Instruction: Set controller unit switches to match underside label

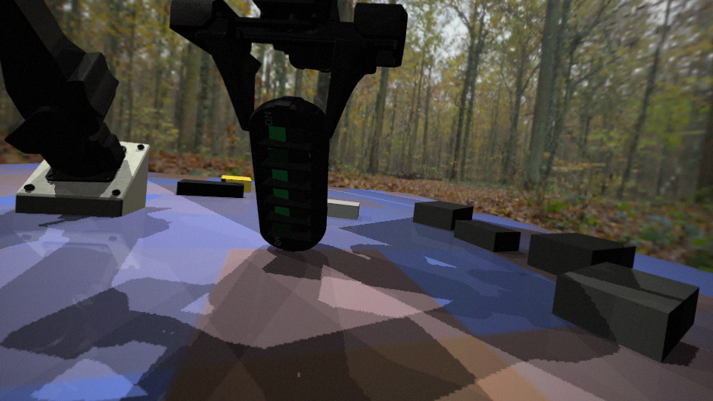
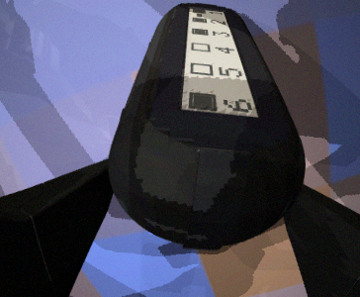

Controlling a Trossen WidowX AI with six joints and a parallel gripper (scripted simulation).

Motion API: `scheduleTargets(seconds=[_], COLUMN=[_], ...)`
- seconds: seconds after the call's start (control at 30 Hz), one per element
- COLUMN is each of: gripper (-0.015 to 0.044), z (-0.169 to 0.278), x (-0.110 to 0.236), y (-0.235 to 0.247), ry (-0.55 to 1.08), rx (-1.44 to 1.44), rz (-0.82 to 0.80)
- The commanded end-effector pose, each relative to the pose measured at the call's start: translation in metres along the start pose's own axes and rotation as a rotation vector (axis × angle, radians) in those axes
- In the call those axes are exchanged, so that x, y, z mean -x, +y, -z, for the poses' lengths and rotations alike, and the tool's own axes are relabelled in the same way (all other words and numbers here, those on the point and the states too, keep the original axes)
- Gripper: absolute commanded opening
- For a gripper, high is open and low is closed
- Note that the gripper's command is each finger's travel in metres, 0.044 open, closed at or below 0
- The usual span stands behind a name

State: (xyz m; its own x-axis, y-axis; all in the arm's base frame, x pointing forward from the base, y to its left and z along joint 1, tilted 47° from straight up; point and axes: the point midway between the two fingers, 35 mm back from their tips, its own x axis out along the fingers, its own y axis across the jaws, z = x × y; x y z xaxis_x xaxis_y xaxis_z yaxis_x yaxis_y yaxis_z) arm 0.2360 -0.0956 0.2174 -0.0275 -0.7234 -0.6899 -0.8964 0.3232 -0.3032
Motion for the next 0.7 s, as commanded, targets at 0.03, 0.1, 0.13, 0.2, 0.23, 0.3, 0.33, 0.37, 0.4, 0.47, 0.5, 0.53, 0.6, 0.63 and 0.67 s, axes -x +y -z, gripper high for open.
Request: scheduleTargets(seconds=[0.03,0.1,0.13,0.2,0.23,0.3,0.33,0.37,0.4,0.47,0.5,0.53,0.6,0.63,0.67], gripper=[0.0338,0.0338,0.0338,0.0338,0.0338,0.0338,0.0338,0.0338,0.0338,0.0338,0.0338,0.0338,0.0338,0.0338,0.0338], z=[0.004,0.006,0.006,0.008,0.009,0.01,0.011,0.012,0.012,0.014,0.014,0.015,0.017,0.017,0.018], x=[-0.005,-0.006,-0.006,-0.007,-0.007,-0.008,-0.008,-0.008,-0.009,-0.009,-0.01,-0.01,-0.011,-0.011,-0.012], y=[0.001,0.001,0.001,0.001,0.001,0.001,0.001,0.001,0.001,0.001,0.001,0.001,0.001,0.001,0.001], ry=[0.01,0.01,0.01,0.01,0.01,0.01,0.01,0.01,0.01,0.01,0.01,0.01,0.01,0.01,0.01], rx=[0.009,0.009,0.009,0.009,0.009,0.009,0.009,0.009,0.009,0.009,0.009,0.009,0.009,0.009,0.009], rz=[-0.01,-0.01,-0.01,-0.01,-0.01,-0.01,-0.01,-0.01,-0.01,-0.01,-0.01,-0.01,-0.01,-0.01,-0.01])
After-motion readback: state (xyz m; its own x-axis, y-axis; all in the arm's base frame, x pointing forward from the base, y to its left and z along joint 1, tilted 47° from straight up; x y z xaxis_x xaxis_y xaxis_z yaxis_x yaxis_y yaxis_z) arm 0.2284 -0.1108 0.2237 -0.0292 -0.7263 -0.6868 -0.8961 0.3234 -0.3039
